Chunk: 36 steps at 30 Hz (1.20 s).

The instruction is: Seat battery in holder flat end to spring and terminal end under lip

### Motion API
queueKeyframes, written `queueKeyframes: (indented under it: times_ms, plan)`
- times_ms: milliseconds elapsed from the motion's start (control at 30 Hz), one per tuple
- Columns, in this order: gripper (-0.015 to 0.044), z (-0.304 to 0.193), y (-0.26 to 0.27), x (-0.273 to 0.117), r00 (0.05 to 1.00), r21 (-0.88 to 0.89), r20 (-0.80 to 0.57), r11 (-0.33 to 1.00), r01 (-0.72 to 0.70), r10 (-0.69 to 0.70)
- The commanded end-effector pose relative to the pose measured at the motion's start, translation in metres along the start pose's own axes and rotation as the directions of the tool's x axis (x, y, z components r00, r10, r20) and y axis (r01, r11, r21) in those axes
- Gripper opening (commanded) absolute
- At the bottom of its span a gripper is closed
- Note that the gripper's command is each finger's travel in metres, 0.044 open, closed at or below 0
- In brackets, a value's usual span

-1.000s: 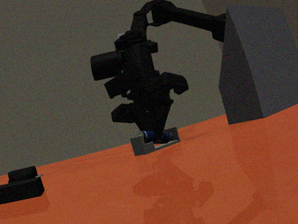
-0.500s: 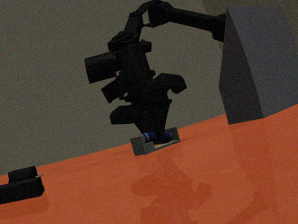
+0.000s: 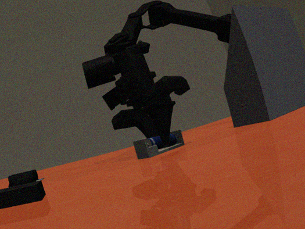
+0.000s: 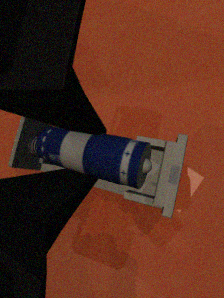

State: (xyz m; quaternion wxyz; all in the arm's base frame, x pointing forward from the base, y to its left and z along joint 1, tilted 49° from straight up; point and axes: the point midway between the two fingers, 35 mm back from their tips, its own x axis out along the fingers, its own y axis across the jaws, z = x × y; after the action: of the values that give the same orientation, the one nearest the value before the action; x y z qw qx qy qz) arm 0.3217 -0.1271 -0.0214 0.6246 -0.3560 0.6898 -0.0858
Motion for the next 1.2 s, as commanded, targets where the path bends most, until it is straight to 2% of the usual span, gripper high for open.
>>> queueKeyframes:
  times_ms: [0,433,1167]
  plan:
    - [0.0080,-0.004,0.000,0.002,0.999,-0.003,-0.037,1.000,0.002,-0.003]
    - [0.0080,-0.002,-0.003,0.001,0.996,-0.001,-0.090,1.000,-0.009,0.009]
    - [0.0080,0.012,-0.004,0.002,0.995,0.001,-0.098,1.000,-0.018,0.018]
